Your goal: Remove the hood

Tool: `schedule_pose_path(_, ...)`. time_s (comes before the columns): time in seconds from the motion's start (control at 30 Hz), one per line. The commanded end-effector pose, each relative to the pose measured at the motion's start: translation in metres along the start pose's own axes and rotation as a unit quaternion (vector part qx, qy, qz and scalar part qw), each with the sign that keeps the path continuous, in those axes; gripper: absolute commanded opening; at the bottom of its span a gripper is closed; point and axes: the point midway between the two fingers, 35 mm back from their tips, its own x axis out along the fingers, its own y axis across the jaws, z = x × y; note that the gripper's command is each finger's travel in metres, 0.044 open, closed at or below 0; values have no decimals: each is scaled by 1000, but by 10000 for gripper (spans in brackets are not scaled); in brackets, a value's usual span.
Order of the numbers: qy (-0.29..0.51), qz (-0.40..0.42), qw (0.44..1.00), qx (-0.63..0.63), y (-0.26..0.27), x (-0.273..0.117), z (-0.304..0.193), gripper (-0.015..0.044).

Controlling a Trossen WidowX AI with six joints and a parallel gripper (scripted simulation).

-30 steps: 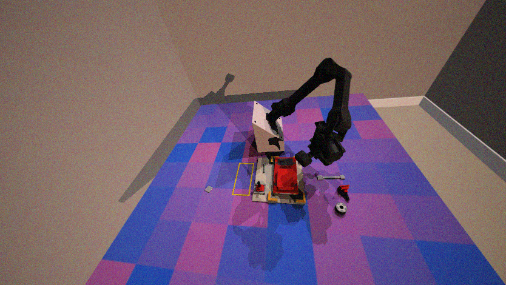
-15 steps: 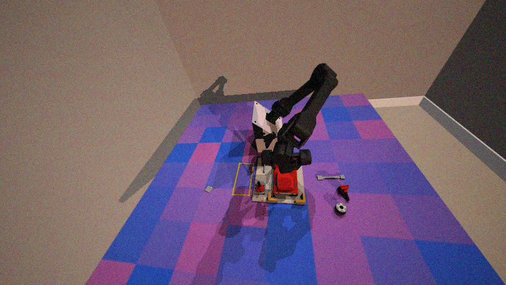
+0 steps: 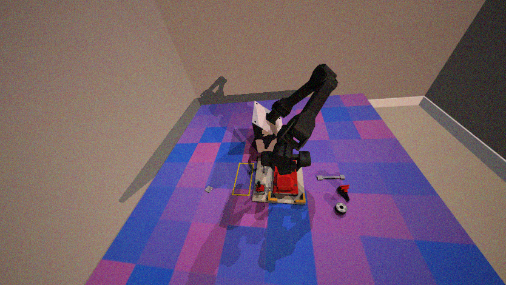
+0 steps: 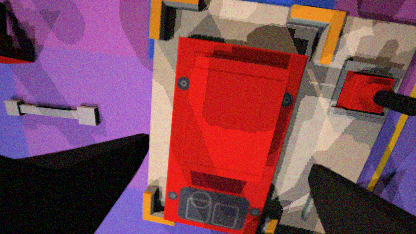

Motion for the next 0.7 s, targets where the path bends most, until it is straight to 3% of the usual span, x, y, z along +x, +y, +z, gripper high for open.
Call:
schedule_pose_path(0.0, 1, 3, 1000, 3, 0, 3, 0, 440)
schedule_pose_path(0.67, 1, 3, 1000, 3, -1, 17, 0, 440)
